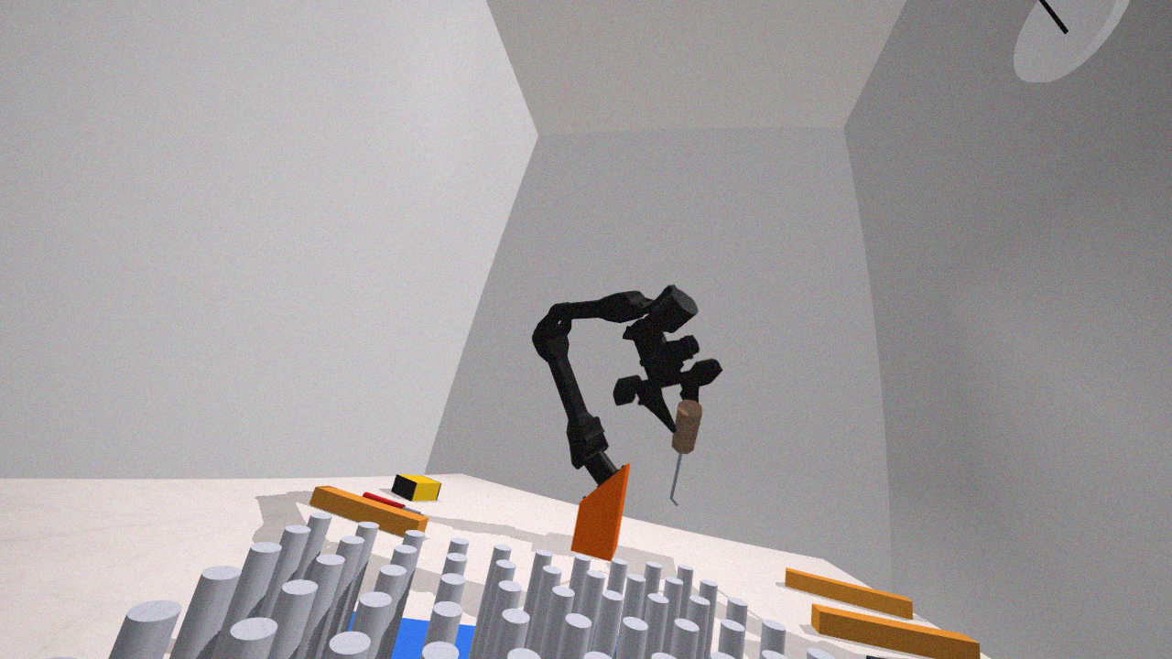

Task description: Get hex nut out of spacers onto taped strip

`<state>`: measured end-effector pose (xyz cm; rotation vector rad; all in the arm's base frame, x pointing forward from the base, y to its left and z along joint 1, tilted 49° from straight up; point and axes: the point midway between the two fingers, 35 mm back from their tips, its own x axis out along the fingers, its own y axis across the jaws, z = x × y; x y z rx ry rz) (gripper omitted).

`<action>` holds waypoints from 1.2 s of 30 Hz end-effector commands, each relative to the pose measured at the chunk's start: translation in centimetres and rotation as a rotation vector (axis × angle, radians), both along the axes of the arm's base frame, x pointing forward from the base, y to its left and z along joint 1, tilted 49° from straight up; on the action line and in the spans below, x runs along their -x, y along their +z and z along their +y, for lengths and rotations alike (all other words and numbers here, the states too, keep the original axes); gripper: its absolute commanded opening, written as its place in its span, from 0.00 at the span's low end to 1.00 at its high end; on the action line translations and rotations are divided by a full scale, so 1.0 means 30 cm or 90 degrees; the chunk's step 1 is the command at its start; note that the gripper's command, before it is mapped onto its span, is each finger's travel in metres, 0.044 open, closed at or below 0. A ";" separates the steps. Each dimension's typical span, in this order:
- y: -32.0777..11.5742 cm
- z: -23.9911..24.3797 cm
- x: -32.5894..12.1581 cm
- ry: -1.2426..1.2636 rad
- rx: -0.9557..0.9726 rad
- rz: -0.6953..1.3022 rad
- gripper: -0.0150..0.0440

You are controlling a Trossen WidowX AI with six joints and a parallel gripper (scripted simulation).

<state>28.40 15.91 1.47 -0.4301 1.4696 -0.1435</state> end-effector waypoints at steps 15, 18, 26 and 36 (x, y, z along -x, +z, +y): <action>0.130 -0.165 -0.091 -0.365 -0.060 -0.146 0.25; 0.150 -0.194 -0.101 -0.424 -0.070 -0.168 0.25; 0.205 -0.277 -0.123 -0.585 -0.095 -0.229 0.25; 0.271 -0.380 -0.139 -0.785 -0.124 -0.311 0.25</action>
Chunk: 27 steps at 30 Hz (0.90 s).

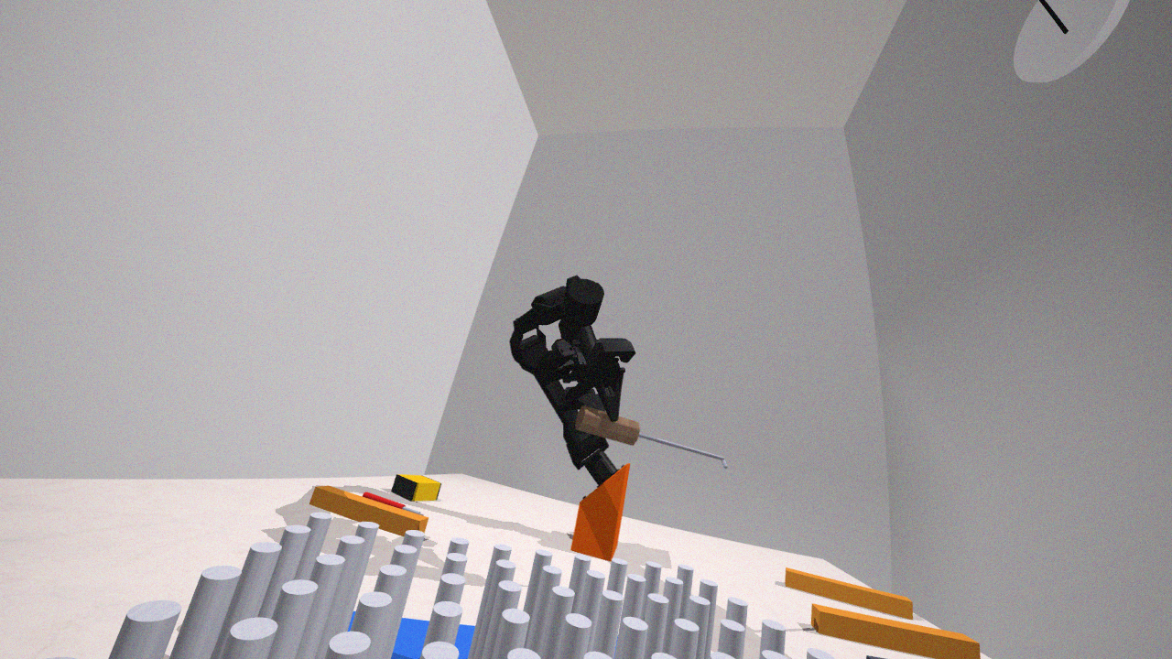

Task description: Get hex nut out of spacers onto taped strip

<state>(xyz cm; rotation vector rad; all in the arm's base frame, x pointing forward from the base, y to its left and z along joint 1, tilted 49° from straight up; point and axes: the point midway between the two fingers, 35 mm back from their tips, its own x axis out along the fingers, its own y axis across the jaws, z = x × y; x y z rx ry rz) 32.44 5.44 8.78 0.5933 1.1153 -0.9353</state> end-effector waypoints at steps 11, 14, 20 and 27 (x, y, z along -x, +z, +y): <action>0.101 -0.146 -0.005 -0.285 -0.040 -0.119 0.25; 0.120 -0.177 -0.003 -0.345 -0.048 -0.144 0.25; 0.160 -0.240 0.006 -0.466 -0.065 -0.195 0.25; 0.205 -0.311 0.023 -0.605 -0.084 -0.255 0.25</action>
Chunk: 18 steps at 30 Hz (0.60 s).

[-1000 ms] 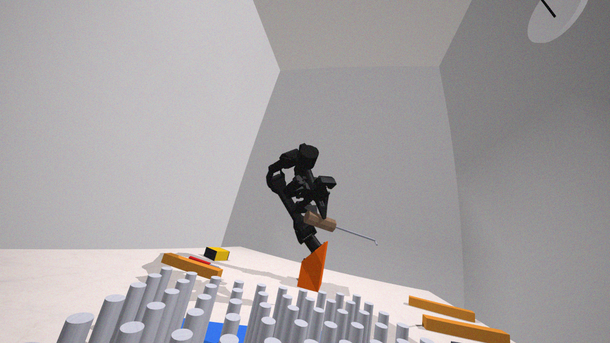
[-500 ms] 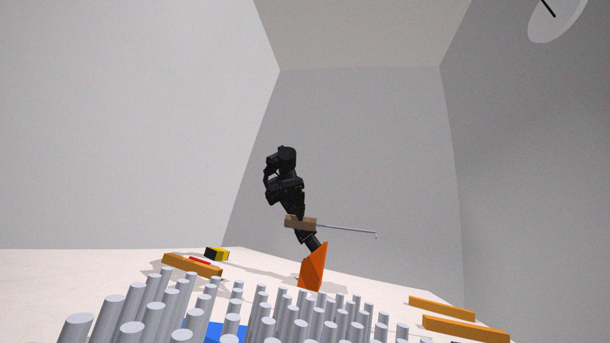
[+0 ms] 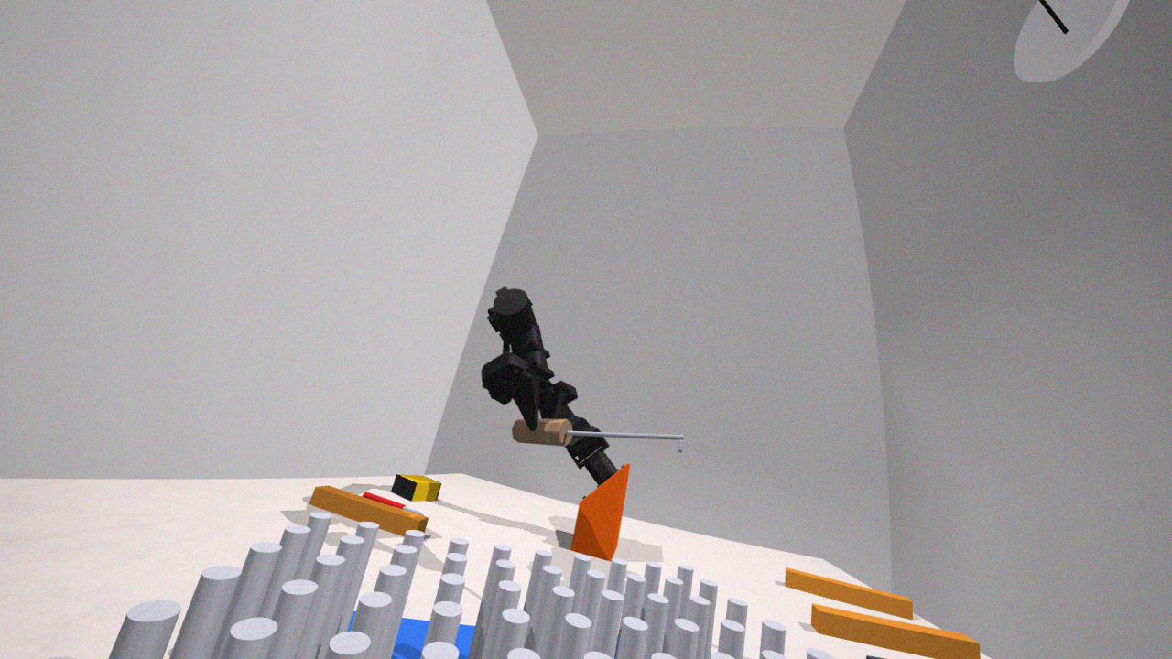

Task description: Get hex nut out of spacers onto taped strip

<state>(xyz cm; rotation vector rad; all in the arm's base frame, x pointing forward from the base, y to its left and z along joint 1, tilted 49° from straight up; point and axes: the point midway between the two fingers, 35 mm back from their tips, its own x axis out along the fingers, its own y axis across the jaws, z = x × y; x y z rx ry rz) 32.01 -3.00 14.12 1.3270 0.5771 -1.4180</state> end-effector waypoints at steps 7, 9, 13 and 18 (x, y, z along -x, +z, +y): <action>0.072 -0.100 0.032 -0.201 -0.026 -0.093 0.25; 0.084 -0.119 0.040 -0.241 -0.031 -0.111 0.25; 0.109 -0.157 0.058 -0.320 -0.041 -0.148 0.25; 0.141 -0.203 0.083 -0.418 -0.053 -0.194 0.25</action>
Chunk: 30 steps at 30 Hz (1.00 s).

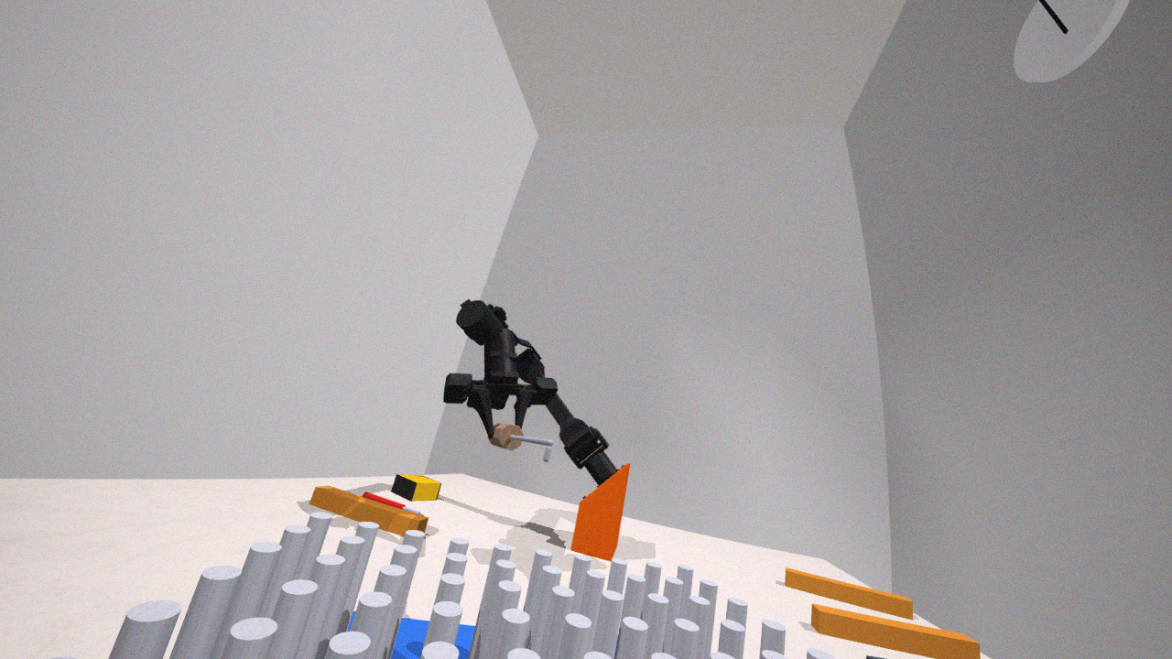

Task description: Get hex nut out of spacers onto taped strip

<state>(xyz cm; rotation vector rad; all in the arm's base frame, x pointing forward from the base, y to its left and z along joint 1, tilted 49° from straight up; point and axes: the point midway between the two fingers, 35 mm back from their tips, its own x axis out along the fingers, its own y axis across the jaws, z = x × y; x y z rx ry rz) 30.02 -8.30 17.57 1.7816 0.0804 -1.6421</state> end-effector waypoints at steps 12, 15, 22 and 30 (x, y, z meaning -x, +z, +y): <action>0.002 -0.077 0.016 -0.091 -0.012 -0.047 0.25; -0.039 -0.122 0.009 -0.091 -0.014 -0.046 0.25; -0.139 -0.236 0.011 -0.091 -0.015 -0.046 0.25; -0.248 -0.364 0.043 -0.091 -0.011 -0.048 0.25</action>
